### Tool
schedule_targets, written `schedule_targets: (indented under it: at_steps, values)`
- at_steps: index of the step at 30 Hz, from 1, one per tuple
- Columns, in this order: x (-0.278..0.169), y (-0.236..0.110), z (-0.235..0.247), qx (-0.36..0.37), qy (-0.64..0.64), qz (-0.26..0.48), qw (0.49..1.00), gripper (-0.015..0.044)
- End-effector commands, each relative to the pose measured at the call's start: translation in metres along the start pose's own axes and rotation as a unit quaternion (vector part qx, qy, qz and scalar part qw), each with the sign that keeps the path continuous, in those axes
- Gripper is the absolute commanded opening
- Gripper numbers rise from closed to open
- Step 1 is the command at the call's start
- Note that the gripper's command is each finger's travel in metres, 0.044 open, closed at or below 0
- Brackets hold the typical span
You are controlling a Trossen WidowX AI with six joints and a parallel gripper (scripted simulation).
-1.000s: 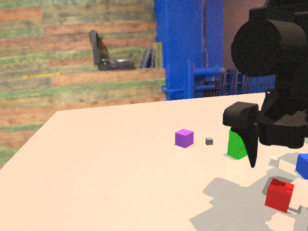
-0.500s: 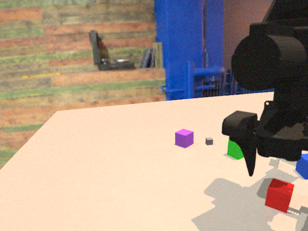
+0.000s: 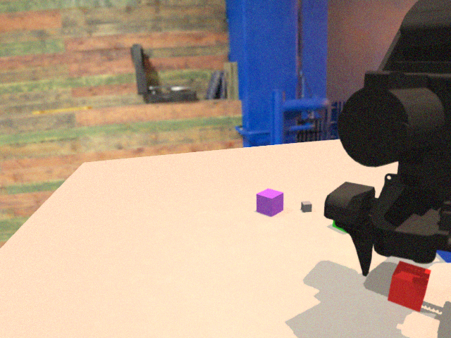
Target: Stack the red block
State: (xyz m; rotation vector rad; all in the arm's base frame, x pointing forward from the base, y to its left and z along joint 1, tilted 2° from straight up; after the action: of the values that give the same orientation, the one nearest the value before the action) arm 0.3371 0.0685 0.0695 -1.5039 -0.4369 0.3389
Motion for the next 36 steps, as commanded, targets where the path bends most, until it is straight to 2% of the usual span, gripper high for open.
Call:
schedule_targets:
  at_steps: [1, 16, 28, 35, 36]
  values:
    - [-0.0029, 0.0065, 0.0006, 0.0, 0.002, 0.005, 1.0, 0.044]
    - [-0.0028, 0.0052, 0.0005, 0.0, 0.002, 0.005, 1.0, 0.044]
    - [-0.0028, 0.0052, 0.0005, 0.0, 0.002, 0.005, 1.0, 0.0125]
    - [-0.0028, 0.0052, 0.0005, 0.0, 0.002, 0.005, 1.0, 0.0078]
    - [-0.0027, 0.004, 0.0005, 0.0, 0.002, 0.005, 1.0, 0.0052]
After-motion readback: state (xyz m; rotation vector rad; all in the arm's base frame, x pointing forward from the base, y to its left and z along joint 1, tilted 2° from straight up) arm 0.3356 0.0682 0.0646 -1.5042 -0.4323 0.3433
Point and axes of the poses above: the point midway between the two fingers, 35 mm back from their tips, its own y axis out along the fingers, its own z axis across the jaws, x = y × z, the point moved 6 cm from there along -y, back along the fingers, and after that the axes turned 2 degrees about y, right-handed, at the moved point
